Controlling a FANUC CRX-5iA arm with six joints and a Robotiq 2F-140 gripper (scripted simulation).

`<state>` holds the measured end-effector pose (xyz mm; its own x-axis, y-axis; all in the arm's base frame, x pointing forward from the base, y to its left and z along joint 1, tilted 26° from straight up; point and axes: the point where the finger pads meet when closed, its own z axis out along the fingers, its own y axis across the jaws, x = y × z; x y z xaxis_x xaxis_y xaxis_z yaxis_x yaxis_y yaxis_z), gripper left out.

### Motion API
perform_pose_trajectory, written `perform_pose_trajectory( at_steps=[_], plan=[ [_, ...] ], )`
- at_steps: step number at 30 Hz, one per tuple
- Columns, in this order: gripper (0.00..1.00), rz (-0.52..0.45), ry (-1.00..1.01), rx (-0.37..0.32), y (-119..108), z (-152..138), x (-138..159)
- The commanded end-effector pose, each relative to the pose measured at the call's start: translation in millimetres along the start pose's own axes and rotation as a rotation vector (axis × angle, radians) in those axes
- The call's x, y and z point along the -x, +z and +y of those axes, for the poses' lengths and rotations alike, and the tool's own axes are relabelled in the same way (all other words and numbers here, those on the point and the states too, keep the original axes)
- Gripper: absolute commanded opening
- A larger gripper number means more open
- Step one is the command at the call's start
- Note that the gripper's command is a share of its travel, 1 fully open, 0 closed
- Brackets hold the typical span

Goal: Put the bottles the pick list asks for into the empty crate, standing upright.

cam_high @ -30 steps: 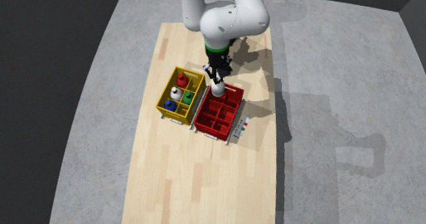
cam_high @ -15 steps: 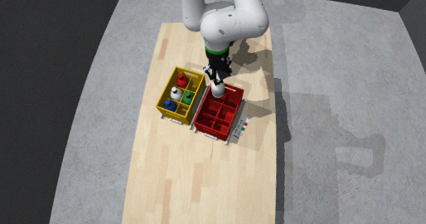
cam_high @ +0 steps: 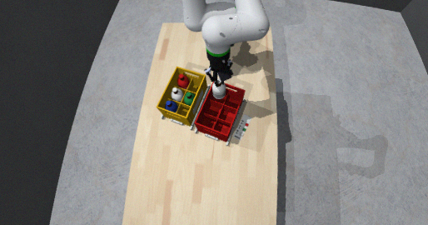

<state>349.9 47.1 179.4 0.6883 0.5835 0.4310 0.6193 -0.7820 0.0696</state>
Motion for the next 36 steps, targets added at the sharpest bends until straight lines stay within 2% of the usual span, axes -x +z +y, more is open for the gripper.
perform_pose_trajectory(
  at_steps=[1,36],
  plan=[
    [0.1,0.001,0.0,0.001,2.5,0.4,-0.6],
    [0.1,0.001,0.0,0.001,33.5,0.4,-0.6]
  ],
)
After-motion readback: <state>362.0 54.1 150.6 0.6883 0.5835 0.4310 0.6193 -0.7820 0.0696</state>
